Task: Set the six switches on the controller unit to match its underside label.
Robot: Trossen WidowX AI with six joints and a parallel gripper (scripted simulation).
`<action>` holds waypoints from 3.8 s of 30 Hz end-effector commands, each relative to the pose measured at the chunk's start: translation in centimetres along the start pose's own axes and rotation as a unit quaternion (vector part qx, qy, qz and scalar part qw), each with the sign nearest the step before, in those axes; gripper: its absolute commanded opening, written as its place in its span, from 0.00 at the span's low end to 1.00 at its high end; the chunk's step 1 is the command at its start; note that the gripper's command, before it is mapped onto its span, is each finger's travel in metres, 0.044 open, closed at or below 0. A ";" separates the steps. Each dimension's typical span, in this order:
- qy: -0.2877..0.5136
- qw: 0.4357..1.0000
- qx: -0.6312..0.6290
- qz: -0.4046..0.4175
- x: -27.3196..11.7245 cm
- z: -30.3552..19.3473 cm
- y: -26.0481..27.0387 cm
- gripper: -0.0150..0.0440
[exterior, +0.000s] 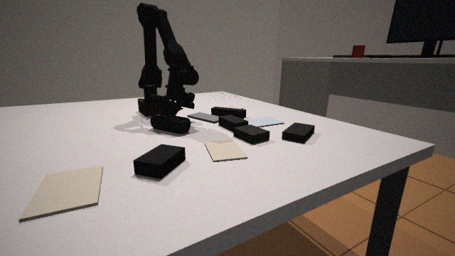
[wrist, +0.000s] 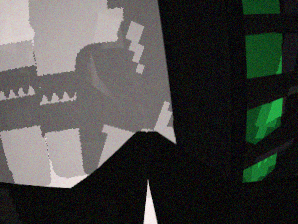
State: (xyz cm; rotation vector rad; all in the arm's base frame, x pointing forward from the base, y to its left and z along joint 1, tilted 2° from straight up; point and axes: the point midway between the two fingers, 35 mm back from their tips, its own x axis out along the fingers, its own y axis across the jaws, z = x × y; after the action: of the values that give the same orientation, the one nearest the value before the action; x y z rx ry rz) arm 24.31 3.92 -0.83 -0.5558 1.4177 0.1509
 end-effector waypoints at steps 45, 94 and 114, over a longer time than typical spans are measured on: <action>0.006 1.000 0.000 -0.001 -6.2 -0.1 1.7 0.25; -0.003 0.943 -0.190 0.272 -0.2 13.5 -11.4 0.25; -0.003 0.943 -0.190 0.272 2.5 13.5 -10.6 0.25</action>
State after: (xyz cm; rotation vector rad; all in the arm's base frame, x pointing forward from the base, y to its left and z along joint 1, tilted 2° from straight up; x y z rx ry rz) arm 41.40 0.22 0.65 -0.4655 1.5130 0.8772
